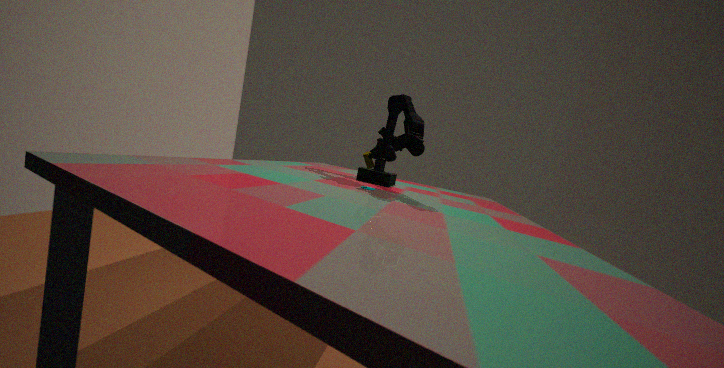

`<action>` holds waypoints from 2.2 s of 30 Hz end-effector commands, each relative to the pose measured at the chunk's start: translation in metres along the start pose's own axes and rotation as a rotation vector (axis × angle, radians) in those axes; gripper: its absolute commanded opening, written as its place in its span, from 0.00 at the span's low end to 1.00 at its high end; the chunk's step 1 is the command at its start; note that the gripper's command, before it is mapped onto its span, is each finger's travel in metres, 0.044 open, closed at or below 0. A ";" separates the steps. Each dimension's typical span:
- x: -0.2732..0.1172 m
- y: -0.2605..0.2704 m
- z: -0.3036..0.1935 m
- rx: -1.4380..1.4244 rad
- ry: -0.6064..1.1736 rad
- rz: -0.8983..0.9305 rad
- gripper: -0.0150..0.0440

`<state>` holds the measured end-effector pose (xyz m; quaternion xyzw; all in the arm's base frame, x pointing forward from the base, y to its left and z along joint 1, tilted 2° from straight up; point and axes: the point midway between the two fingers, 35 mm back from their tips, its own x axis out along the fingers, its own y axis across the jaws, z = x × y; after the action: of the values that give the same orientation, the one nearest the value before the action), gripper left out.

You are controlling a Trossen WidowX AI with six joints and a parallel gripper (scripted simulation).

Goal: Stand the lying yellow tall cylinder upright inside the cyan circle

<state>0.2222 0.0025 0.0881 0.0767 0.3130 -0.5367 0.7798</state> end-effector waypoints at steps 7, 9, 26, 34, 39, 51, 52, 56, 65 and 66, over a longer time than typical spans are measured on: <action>-0.003 0.001 0.001 0.017 -0.070 0.029 0.43; -0.003 0.001 0.002 0.020 -0.083 0.036 0.43; -0.010 0.004 0.003 0.049 -0.192 0.099 0.43; -0.013 0.006 0.004 0.064 -0.241 0.135 0.43; -0.016 0.007 0.004 0.073 -0.271 0.159 0.43; -0.023 0.010 0.005 0.094 -0.341 0.222 0.43; -0.023 0.010 0.005 0.096 -0.346 0.228 0.43; -0.026 0.011 0.005 0.104 -0.368 0.250 0.43; -0.032 0.013 0.005 0.120 -0.416 0.305 0.43; -0.032 0.013 0.005 0.122 -0.421 0.311 0.43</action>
<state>0.2286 0.0295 0.1068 0.0572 0.1060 -0.4403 0.8897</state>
